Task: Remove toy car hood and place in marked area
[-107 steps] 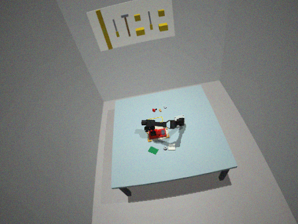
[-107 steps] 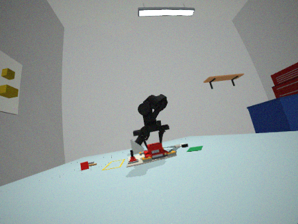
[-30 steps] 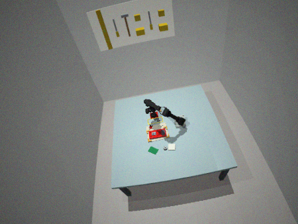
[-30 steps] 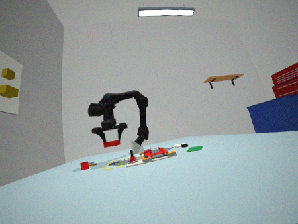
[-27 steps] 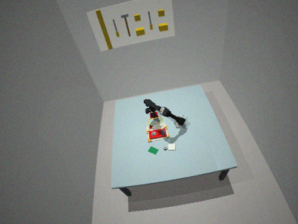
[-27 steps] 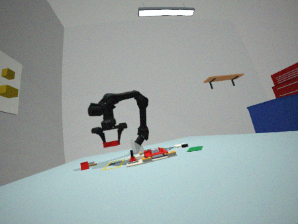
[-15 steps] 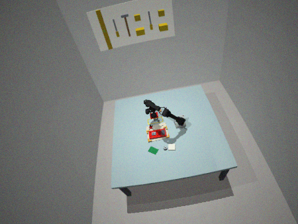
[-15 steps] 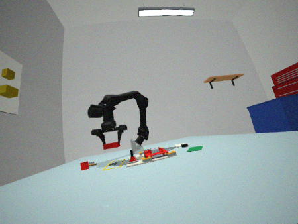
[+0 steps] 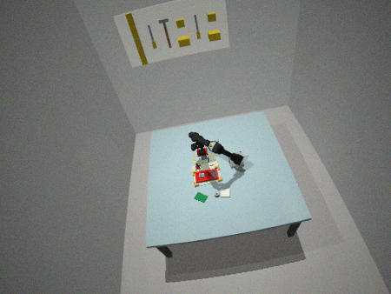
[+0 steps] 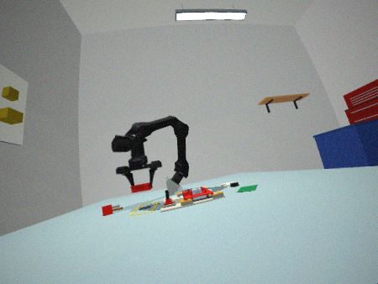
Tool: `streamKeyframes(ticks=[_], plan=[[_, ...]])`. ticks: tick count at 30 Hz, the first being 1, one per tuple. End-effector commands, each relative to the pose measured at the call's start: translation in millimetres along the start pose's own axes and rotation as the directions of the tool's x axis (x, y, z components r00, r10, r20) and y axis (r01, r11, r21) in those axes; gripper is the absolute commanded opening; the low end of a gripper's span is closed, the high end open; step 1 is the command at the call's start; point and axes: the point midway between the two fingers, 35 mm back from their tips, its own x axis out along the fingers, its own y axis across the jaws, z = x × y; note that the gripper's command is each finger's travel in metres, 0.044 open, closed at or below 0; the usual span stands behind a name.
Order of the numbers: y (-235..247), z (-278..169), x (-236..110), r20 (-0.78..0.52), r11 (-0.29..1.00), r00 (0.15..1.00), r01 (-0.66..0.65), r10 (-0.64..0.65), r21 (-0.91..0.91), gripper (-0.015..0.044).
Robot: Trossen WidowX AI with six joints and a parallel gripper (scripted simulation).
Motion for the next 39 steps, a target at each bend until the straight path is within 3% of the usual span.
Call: streamKeyframes(ticks=[1, 39], plan=[[-0.1, 0.4, 3.2, 0.004, 1.000, 1.000, -0.002, 0.002, 0.004, 0.0000], [0.6, 0.4, 33.0, 0.005, 1.000, 1.000, -0.003, 0.003, 0.004, 0.0000]])
